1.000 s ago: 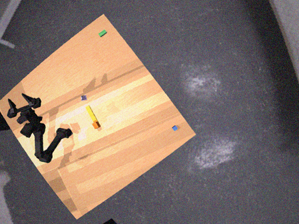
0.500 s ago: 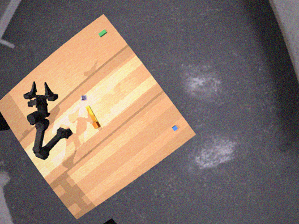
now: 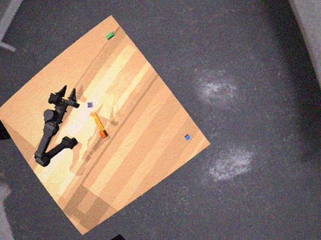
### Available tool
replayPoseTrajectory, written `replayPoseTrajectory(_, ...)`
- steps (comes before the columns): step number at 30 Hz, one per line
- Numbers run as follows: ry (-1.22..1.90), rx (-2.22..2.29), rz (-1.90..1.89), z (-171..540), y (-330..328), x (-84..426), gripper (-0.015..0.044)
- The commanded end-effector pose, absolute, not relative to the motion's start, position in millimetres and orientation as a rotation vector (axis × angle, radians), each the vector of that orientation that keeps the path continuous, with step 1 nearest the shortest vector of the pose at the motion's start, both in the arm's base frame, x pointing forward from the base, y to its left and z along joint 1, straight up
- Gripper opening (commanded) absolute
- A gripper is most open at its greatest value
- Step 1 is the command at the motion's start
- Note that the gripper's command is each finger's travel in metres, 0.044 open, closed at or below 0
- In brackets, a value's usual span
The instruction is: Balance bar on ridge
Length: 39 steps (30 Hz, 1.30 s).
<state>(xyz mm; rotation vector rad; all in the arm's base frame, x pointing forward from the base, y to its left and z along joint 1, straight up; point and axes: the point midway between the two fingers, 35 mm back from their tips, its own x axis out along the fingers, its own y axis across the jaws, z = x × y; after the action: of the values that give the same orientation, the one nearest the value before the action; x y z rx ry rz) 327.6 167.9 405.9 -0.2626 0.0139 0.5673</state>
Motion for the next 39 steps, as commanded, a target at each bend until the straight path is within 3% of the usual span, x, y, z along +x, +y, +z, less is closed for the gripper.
replayPoseTrajectory(1, 0.105, -0.387, 0.528, 382.8, 152.2, 340.5, 0.0315)
replayPoseTrajectory(19, 0.648, -0.882, 0.556, 259.2, 63.4, 350.7, 0.0315)
replayPoseTrajectory(39, 1.197, -1.133, 1.013, 178.3, -24.7, 275.1, 0.0315)
